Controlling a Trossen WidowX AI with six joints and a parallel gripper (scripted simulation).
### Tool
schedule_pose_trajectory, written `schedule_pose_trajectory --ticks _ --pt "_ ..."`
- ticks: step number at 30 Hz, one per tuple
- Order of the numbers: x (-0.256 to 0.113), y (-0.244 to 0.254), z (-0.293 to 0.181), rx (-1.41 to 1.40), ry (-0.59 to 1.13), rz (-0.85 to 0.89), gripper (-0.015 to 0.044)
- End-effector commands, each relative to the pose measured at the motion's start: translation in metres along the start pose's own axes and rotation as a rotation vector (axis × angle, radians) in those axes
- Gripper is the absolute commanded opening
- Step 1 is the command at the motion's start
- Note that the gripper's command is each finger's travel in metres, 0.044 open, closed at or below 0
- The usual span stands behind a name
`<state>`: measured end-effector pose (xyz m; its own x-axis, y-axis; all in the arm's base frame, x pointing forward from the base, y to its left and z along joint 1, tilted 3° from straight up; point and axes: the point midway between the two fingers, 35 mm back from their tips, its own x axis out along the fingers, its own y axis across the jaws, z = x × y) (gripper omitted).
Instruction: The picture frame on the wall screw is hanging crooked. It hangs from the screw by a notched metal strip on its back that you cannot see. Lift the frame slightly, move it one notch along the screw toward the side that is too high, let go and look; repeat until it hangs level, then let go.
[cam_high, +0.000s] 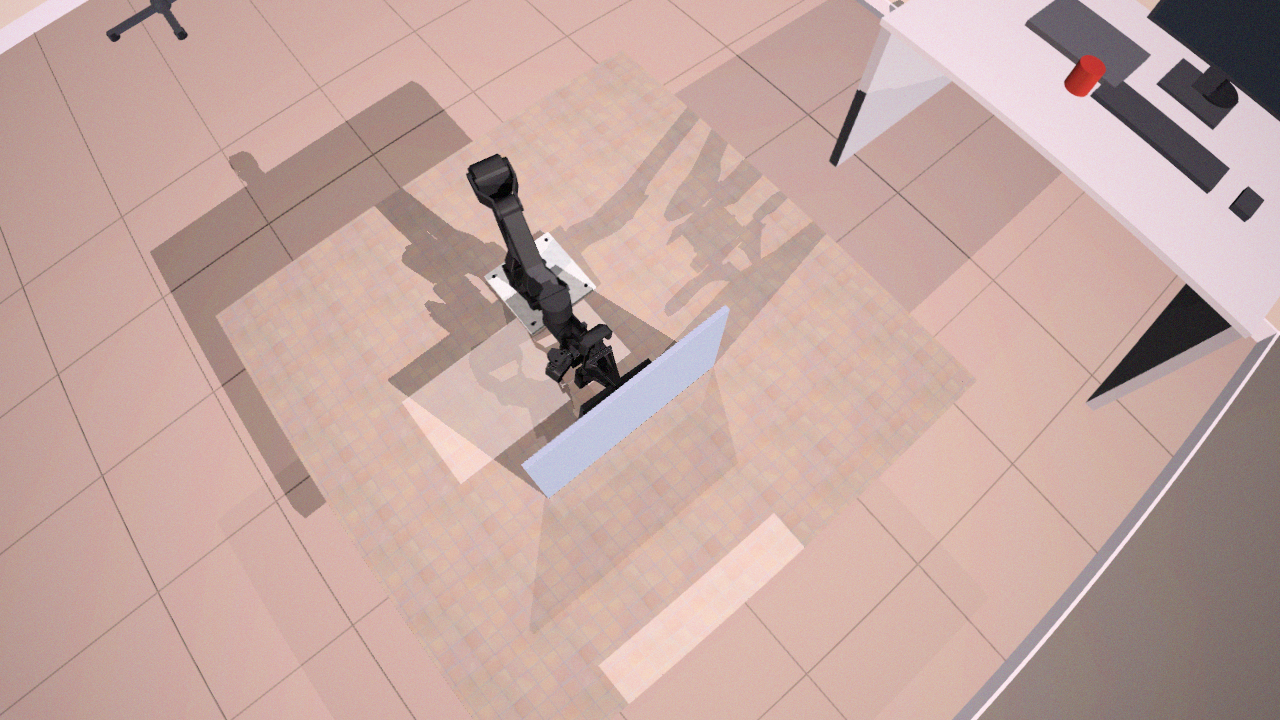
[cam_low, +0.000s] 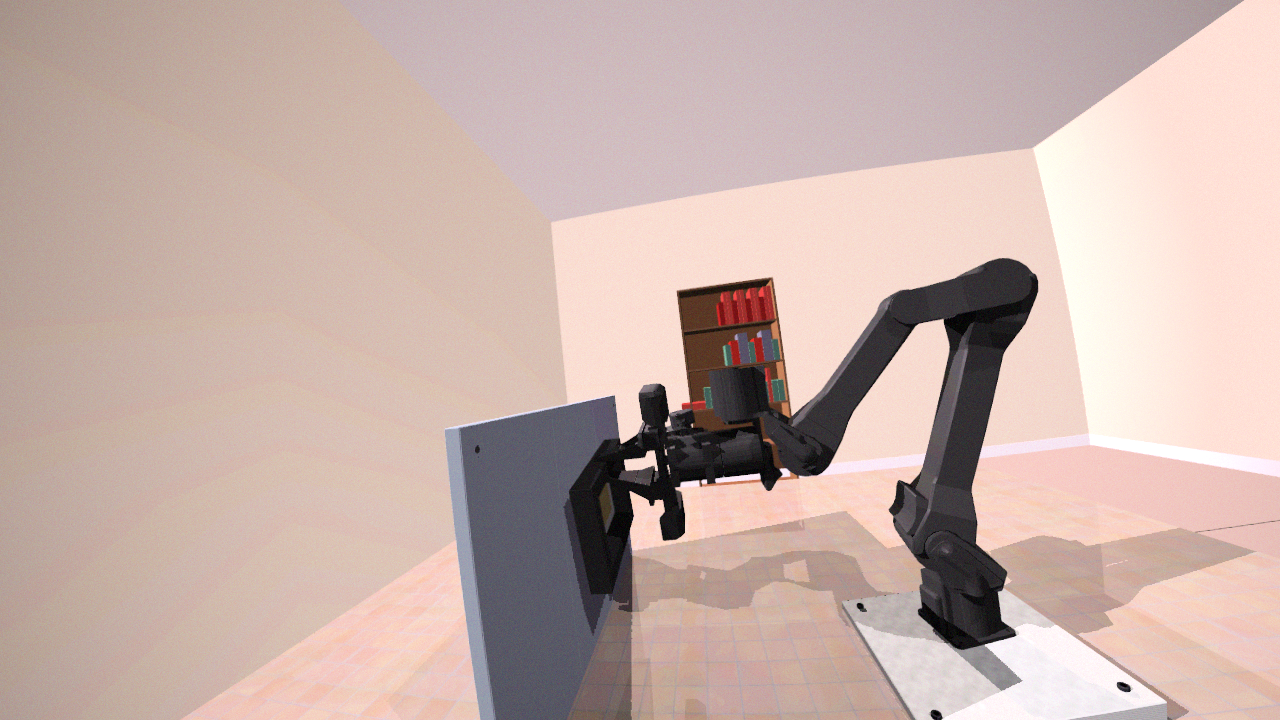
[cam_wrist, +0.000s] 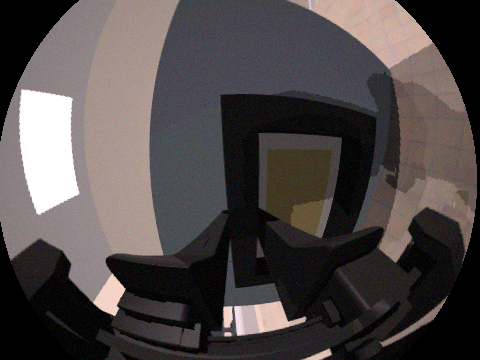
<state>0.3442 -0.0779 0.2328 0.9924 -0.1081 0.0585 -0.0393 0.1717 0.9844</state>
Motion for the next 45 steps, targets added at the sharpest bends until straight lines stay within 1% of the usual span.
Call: schedule_pose_trajectory --ticks 1,45 --pt "0.0 0.0066 0.0018 -0.008 -0.008 0.023 0.0" --pt "0.0 0.0052 0.0071 -0.008 -0.008 0.023 0.0"
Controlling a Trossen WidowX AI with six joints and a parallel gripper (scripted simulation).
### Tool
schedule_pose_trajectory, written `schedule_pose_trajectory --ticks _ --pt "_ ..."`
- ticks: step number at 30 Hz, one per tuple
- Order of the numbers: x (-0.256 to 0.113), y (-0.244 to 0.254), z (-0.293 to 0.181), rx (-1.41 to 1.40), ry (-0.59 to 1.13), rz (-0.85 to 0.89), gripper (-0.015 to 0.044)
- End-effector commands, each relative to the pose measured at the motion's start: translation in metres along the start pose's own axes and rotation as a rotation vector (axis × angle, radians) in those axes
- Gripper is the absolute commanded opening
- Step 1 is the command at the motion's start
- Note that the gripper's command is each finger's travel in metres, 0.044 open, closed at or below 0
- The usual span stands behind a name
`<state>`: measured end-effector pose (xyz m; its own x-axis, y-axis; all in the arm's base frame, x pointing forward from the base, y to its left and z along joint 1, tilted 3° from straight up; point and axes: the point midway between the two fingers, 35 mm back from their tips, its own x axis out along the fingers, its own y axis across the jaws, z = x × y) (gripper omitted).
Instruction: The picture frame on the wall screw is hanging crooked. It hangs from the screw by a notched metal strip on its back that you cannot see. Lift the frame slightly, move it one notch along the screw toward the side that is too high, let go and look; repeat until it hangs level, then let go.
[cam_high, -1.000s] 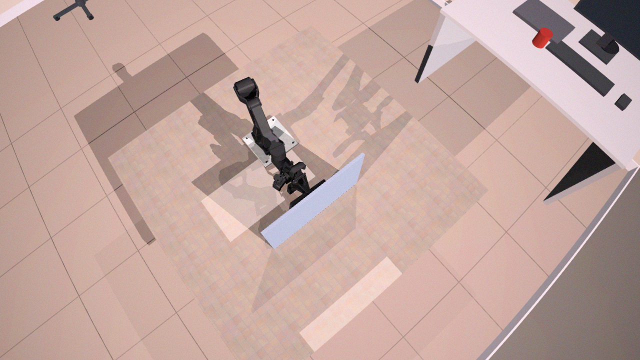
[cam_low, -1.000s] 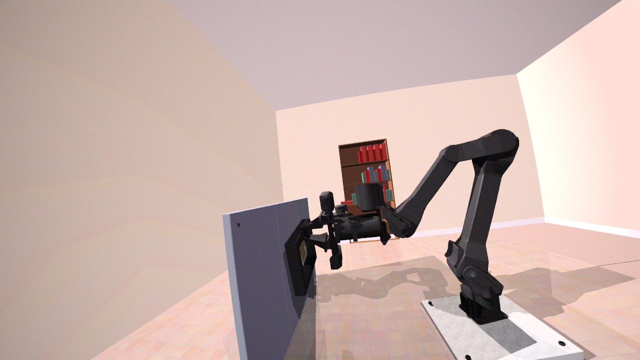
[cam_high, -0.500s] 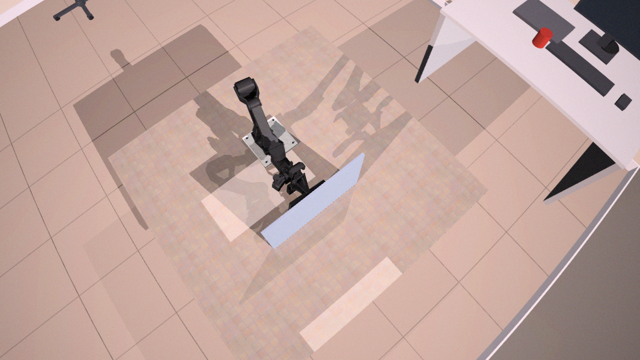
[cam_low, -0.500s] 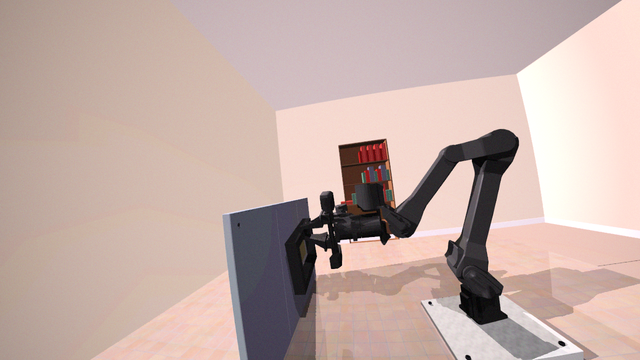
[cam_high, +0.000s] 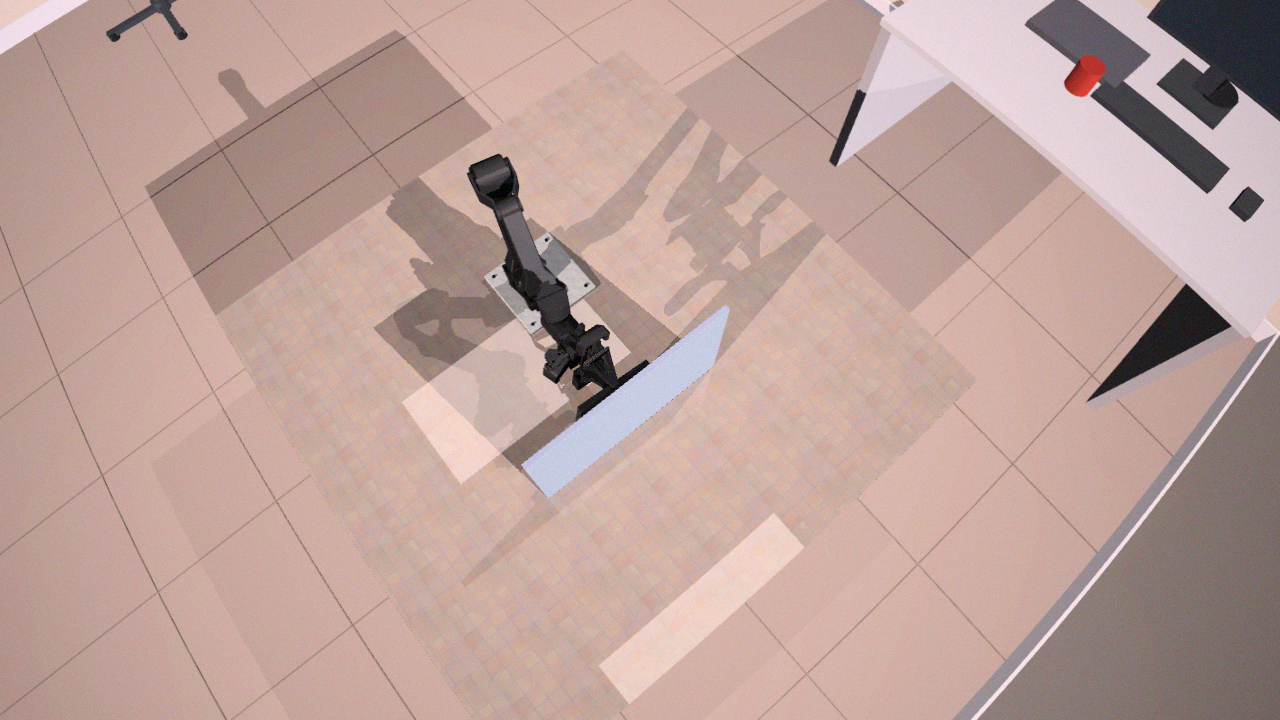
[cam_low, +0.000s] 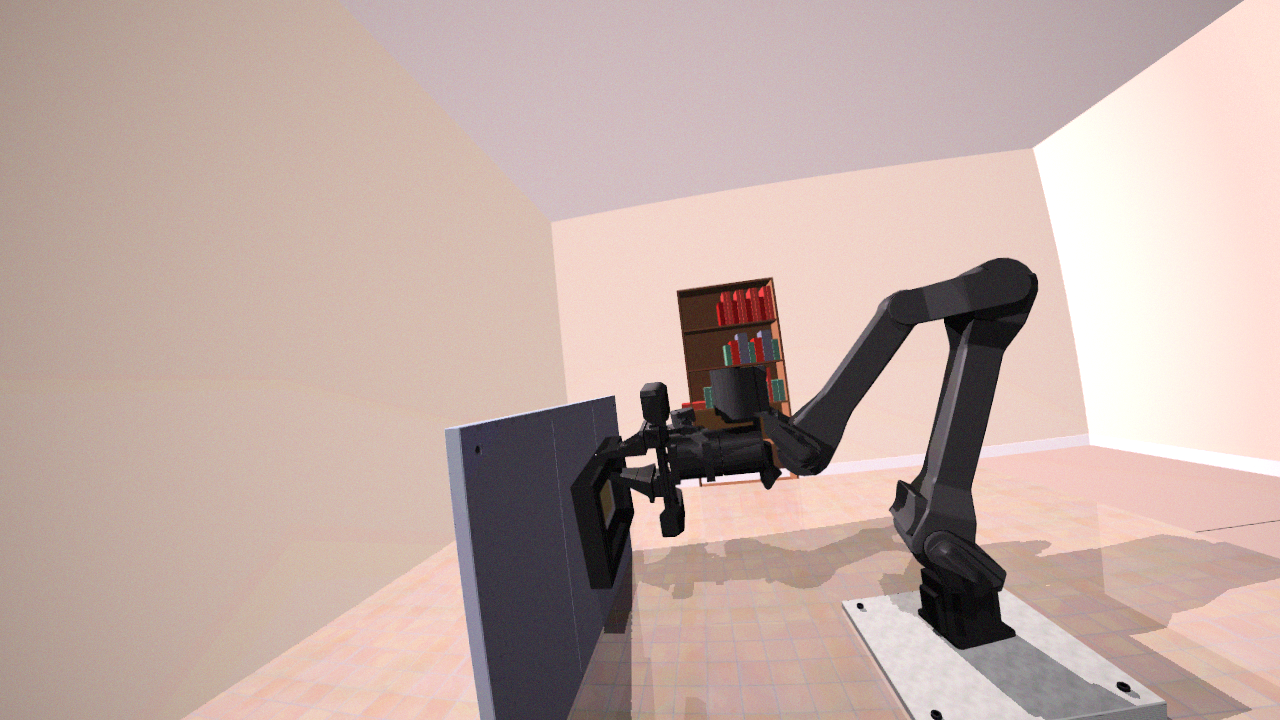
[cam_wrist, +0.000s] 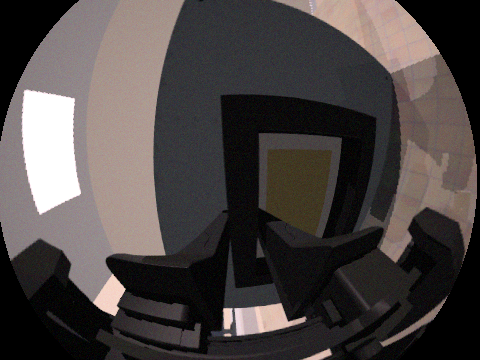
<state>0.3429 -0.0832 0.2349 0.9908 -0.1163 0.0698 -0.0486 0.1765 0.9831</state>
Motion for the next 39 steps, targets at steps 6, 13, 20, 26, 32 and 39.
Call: schedule_pose_trajectory --ticks 6,13,20,26,32,39 --pt "0.0006 0.0057 0.0035 -0.005 0.002 0.014 0.0" --pt "0.0006 0.0066 0.0033 -0.005 0.002 0.014 0.0" --pt "0.0006 0.0066 0.0026 -0.004 0.002 0.014 0.0" --pt "0.0006 0.0058 0.0026 -0.005 0.002 0.014 0.0" --pt "0.0008 0.0038 0.0028 -0.005 0.002 0.014 0.0" --pt "0.0009 0.0014 0.0029 -0.005 0.002 0.013 0.0"
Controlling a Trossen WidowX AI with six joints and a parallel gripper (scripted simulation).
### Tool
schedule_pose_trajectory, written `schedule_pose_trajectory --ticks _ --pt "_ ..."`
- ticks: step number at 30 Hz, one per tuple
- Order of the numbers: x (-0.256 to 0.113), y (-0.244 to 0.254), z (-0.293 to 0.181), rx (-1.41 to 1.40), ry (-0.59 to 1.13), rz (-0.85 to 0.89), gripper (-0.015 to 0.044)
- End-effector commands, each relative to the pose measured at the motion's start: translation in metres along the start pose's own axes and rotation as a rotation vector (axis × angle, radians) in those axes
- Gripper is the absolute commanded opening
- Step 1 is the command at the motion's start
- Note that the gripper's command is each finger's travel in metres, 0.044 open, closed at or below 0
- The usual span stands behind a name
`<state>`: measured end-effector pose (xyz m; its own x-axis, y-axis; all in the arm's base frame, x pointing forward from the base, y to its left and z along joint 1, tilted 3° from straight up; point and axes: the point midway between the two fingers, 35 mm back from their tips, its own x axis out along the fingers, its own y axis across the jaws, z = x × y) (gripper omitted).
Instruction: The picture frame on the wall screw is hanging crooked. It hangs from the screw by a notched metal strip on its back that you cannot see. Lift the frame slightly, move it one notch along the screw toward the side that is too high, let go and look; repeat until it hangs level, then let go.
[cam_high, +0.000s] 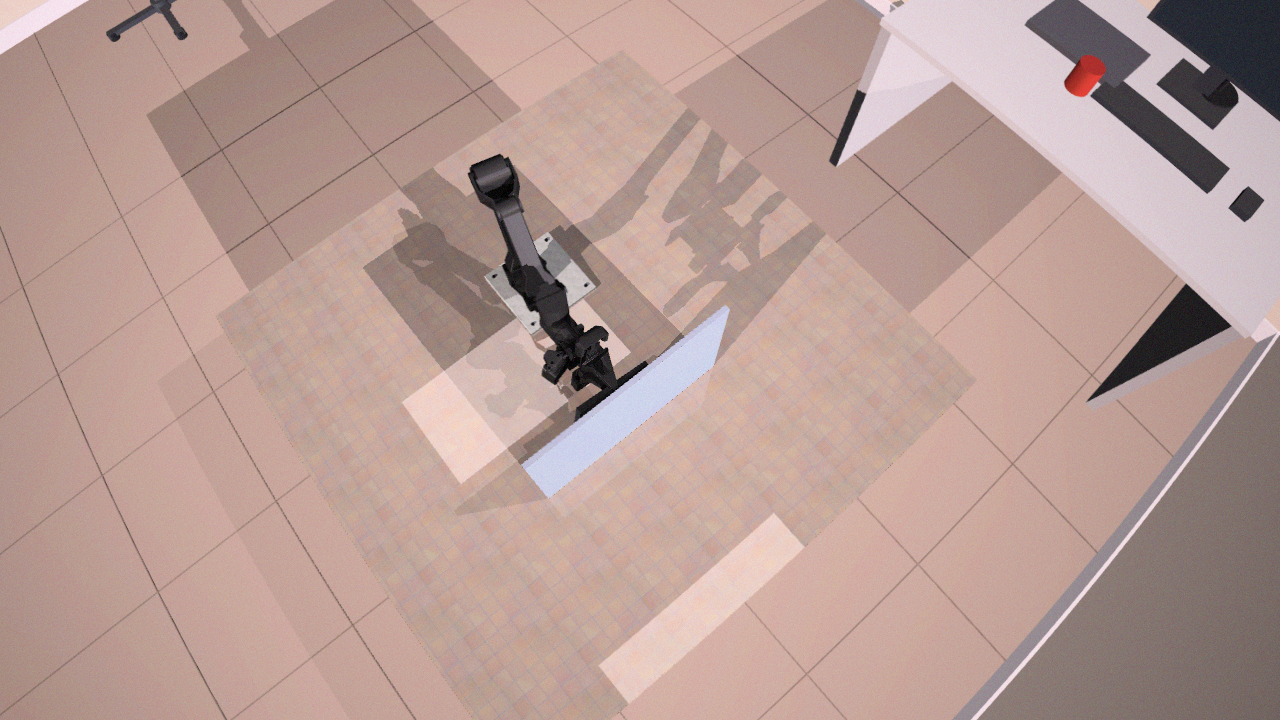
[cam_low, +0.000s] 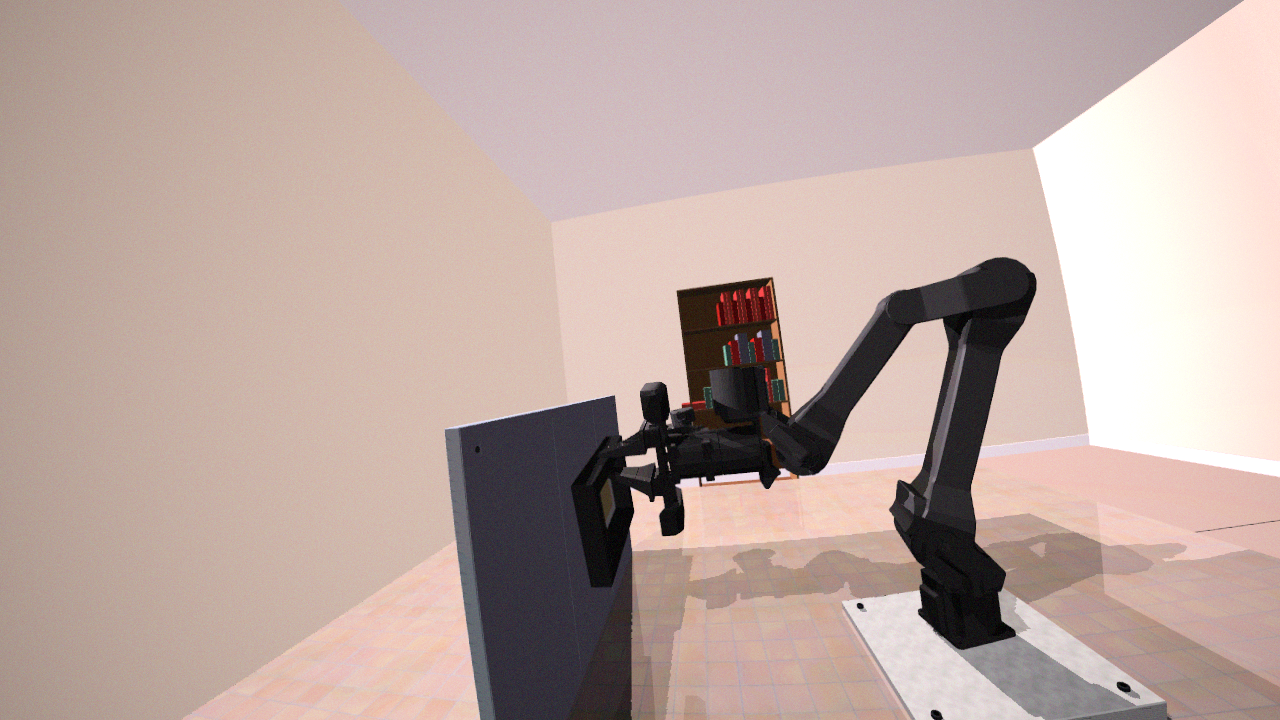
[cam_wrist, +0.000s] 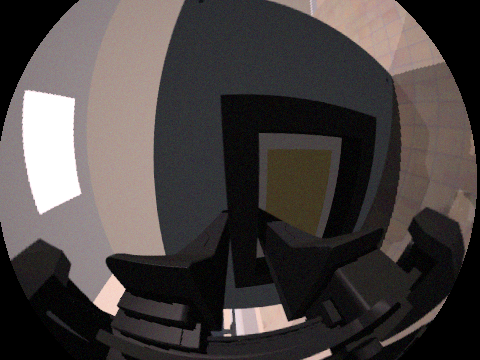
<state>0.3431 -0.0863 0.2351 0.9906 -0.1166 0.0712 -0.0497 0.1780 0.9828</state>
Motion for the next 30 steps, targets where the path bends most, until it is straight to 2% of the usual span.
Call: schedule_pose_trajectory --ticks 1,30 --pt "0.0004 0.0014 -0.0001 -0.003 0.003 0.012 0.0" --pt "0.0002 -0.0062 0.0007 0.0 -0.001 0.002 0.0"
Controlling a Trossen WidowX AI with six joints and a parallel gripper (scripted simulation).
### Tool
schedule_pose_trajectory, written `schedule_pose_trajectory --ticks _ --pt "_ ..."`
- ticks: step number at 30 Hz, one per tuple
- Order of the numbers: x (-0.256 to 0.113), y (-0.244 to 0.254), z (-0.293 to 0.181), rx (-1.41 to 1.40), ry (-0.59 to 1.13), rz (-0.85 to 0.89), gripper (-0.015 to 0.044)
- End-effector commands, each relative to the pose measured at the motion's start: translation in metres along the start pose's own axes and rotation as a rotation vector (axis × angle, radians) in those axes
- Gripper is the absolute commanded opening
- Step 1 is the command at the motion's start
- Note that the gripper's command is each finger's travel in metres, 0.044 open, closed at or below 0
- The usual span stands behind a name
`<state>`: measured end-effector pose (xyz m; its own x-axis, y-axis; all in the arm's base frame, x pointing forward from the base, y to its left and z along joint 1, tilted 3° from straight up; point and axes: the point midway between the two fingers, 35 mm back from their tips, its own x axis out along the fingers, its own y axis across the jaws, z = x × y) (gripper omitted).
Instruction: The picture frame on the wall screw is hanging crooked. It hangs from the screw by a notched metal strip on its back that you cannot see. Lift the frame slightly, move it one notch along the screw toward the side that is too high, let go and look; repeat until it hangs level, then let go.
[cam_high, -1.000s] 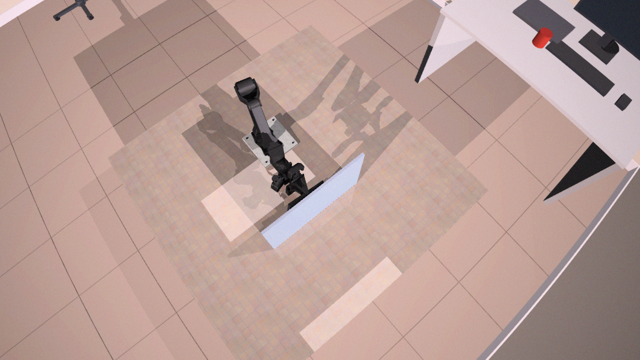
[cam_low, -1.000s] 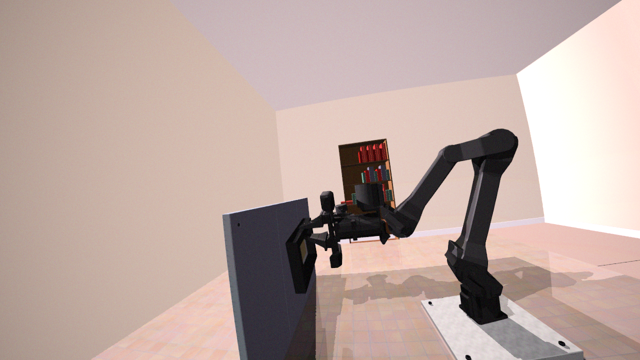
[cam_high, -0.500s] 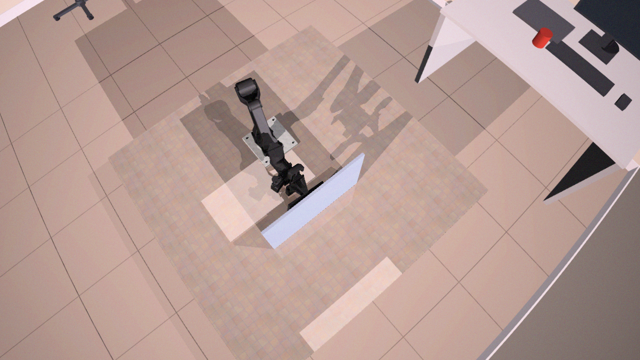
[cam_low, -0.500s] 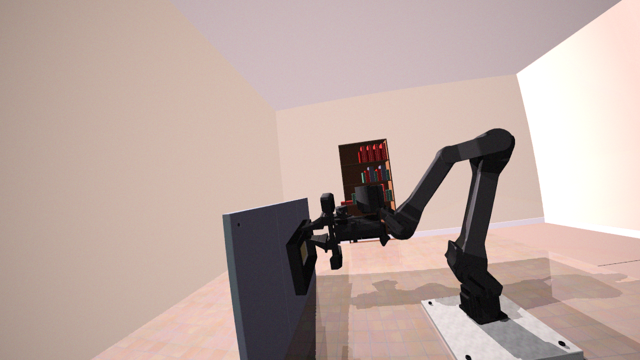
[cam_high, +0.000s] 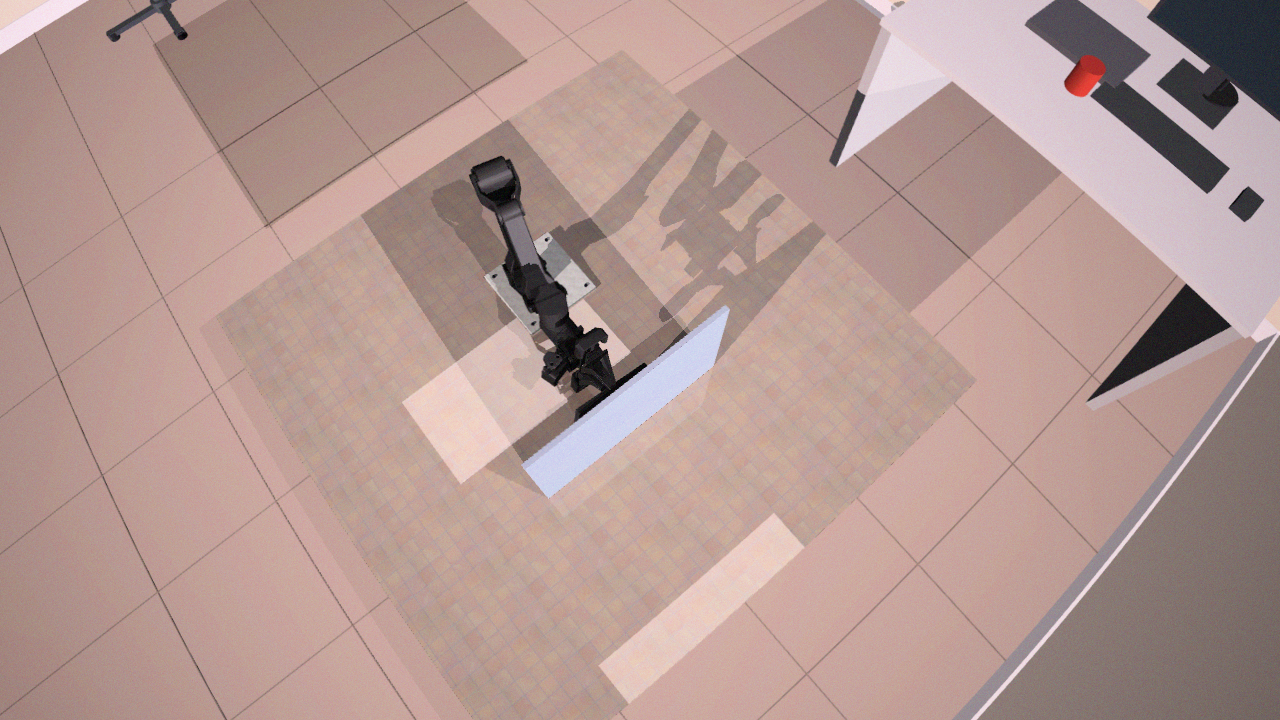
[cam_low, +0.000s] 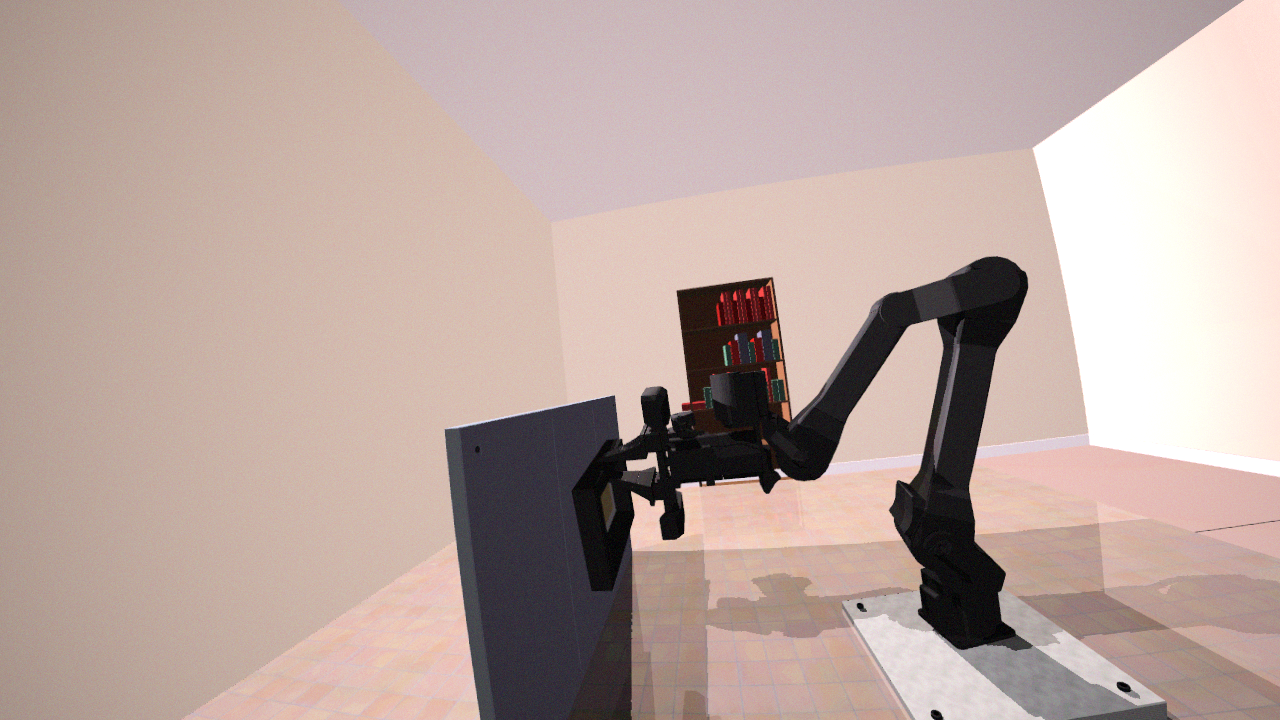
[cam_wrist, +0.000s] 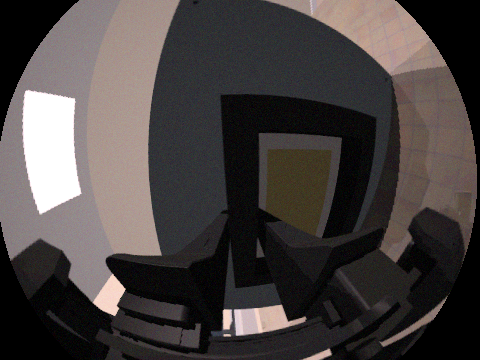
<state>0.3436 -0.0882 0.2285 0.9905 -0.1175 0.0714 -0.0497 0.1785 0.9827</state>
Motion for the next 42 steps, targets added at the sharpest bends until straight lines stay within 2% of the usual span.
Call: schedule_pose_trajectory --ticks 1,36,42 --pt "0.0 0.0003 0.0 0.002 0.0 0.001 0.0" --pt "-0.0002 -0.0032 0.0004 0.187 0.002 -0.001 0.0" --pt "-0.0002 -0.0033 0.0003 0.171 0.002 -0.003 0.0157"
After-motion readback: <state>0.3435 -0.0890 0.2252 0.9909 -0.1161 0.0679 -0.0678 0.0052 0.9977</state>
